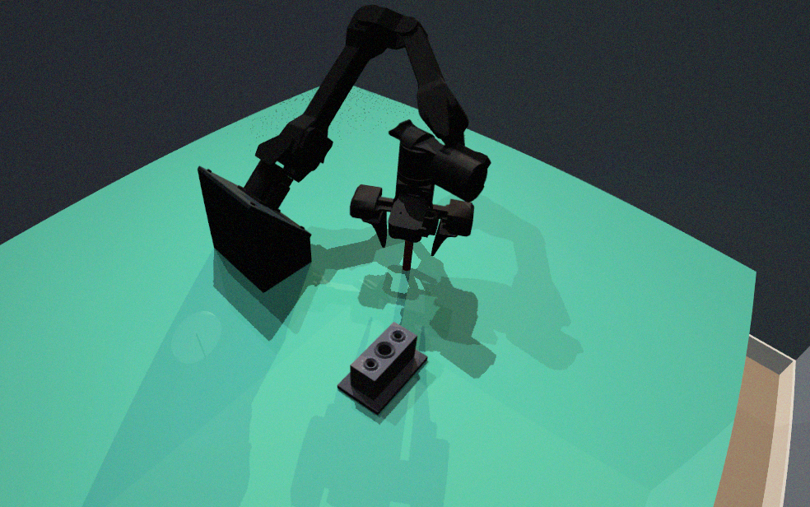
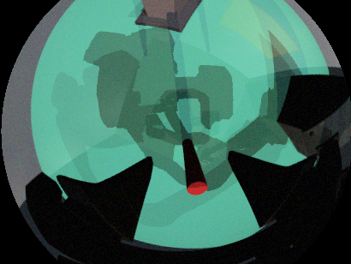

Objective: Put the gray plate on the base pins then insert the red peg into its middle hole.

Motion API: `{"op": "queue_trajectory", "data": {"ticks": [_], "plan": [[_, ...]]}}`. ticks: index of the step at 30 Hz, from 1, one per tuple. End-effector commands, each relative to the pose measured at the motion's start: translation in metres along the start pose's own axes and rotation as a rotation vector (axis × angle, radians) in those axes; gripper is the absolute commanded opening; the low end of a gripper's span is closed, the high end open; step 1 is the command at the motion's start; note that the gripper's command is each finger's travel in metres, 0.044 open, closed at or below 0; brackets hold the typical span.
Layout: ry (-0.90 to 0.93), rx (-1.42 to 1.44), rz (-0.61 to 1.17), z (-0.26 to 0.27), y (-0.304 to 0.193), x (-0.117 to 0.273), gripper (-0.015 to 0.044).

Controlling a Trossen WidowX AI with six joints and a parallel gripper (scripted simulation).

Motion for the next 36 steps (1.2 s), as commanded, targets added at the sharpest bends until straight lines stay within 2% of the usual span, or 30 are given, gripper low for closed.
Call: {"op": "queue_trajectory", "data": {"ticks": [1, 9, 16, 22, 36], "plan": [[0.003, -0.004, 0.006, 0.0, -0.001, -0.001, 0.0256], [0.003, -0.004, 0.006, 0.0, -0.001, -0.001, 0.0046], [0.003, -0.004, 0.006, 0.0, -0.001, -0.001, 0.0], [0.002, -0.004, 0.003, 0.0, 0.0, 0.004, 0.0], [-0.005, -0.006, -0.008, 0.004, 0.006, 0.045, 0.0]]}}
Point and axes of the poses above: the point midway between the two fingers, 35 mm back from their tips, its own x axis back along the fingers, its own z axis across the jaws, y = z × x, the point moved 3 cm from there along x, back along the fingers, and after that the axes turned 3 degrees about x, right-handed, at the moved point
